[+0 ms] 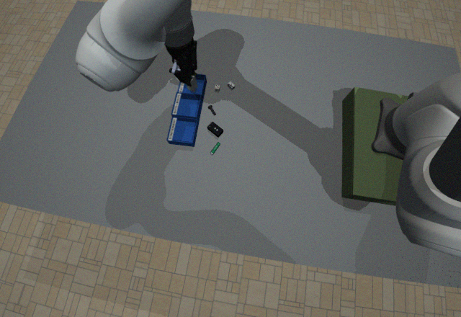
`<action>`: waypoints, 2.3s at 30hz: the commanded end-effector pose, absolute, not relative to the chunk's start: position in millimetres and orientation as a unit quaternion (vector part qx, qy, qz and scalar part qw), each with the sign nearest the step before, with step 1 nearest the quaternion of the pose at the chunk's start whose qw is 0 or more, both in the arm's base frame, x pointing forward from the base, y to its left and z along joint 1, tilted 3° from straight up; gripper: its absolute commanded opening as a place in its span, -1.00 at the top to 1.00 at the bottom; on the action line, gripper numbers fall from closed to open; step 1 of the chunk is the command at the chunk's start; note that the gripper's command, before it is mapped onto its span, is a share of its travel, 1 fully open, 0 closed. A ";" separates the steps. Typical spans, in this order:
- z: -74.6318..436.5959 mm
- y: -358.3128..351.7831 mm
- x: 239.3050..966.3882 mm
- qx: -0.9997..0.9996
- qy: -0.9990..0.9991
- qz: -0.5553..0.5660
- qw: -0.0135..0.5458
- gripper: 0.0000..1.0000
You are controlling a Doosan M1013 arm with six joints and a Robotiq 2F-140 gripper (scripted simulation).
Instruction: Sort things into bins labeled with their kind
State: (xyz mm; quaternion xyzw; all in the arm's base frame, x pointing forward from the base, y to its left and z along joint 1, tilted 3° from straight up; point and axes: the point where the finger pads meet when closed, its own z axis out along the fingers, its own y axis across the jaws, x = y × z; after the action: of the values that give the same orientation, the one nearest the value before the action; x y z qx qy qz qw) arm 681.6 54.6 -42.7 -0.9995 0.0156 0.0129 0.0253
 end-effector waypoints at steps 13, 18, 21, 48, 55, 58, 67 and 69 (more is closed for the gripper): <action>-42.6 54.7 681.6 -0.999 0.016 0.013 0.025 0.89; -42.6 54.7 681.6 -0.999 0.016 0.013 0.025 0.89; -42.6 54.7 681.6 -0.999 0.016 0.013 0.025 0.89; -26.6 53.8 682.0 -0.999 0.016 0.013 0.025 0.89; -18.6 53.4 682.2 -0.999 0.016 0.013 0.025 0.89; -12.0 53.1 682.4 -0.999 0.016 0.013 0.025 0.89; 16.0 51.6 683.1 -0.999 0.016 0.013 0.025 0.89; 16.7 51.6 683.1 -0.999 0.016 0.013 0.025 0.89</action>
State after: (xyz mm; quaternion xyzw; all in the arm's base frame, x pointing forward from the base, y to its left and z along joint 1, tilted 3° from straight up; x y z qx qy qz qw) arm 683.1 51.7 15.3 -0.9995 0.0156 0.0128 0.0253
